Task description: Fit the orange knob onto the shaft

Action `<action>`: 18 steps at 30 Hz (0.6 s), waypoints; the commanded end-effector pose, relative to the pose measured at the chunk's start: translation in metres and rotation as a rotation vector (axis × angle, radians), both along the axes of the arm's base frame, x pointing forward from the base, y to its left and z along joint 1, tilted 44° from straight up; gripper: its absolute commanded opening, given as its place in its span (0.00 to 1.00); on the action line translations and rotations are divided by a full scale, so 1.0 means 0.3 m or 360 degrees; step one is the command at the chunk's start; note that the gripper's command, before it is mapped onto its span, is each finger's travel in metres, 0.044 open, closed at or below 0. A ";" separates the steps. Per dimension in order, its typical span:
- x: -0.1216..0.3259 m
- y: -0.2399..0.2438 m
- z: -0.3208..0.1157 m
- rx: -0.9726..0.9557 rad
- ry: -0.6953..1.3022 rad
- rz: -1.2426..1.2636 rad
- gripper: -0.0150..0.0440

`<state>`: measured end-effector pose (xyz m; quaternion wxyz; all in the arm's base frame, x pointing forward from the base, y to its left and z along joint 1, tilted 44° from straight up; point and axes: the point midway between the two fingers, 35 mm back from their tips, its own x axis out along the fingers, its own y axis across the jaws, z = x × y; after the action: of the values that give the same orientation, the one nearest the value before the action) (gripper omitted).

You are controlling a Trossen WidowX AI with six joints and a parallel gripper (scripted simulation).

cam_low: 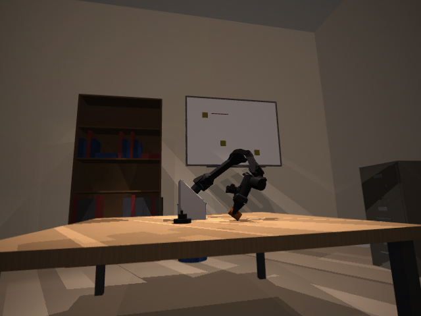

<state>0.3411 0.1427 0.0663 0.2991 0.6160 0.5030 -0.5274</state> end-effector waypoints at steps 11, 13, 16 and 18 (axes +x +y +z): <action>0.017 0.033 0.034 -0.0372 0.0125 0.0059 0.56; 0.020 0.038 0.038 -0.0423 0.0142 0.0068 0.56; 0.024 0.047 0.045 -0.0500 0.0169 0.0081 0.56; 0.026 0.053 0.048 -0.0551 0.0187 0.0090 0.56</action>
<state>0.3479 0.1564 0.0798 0.3717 0.5269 0.4514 -0.6168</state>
